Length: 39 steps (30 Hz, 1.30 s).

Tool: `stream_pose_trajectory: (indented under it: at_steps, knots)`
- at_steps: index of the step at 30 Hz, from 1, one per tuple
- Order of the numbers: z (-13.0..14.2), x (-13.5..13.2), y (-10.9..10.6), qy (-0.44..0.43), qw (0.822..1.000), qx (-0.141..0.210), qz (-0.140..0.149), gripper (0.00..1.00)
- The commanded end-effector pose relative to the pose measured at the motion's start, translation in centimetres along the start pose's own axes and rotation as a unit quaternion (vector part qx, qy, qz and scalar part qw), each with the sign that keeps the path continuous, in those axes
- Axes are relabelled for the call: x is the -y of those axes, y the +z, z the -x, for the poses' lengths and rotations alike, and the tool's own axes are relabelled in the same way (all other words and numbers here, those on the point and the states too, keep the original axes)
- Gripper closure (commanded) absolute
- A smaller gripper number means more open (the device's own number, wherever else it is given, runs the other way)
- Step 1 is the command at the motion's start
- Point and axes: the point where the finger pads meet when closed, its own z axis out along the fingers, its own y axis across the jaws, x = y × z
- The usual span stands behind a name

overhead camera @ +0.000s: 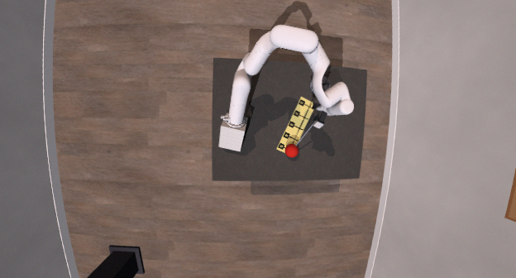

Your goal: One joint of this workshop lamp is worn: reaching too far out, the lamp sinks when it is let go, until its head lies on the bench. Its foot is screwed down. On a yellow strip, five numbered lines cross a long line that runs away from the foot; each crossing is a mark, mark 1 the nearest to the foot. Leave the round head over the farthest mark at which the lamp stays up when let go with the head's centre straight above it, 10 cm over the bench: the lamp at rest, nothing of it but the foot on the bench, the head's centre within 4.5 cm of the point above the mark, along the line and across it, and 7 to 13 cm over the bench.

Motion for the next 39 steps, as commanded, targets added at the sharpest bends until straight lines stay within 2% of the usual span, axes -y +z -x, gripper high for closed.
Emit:
stream_pose_trajectory:
  at_steps: [1, 32, 39]
  knots:
    - [0.0, 0.1, -0.3, 0.000, 1.000, 0.000, -0.003, 1.00]
    - [0.0, 0.1, -0.3, 0.000, 1.000, 0.000, -0.003, 1.00]
    - [0.4, 0.1, -1.3, 0.000, 1.000, 0.000, -0.003, 1.00]
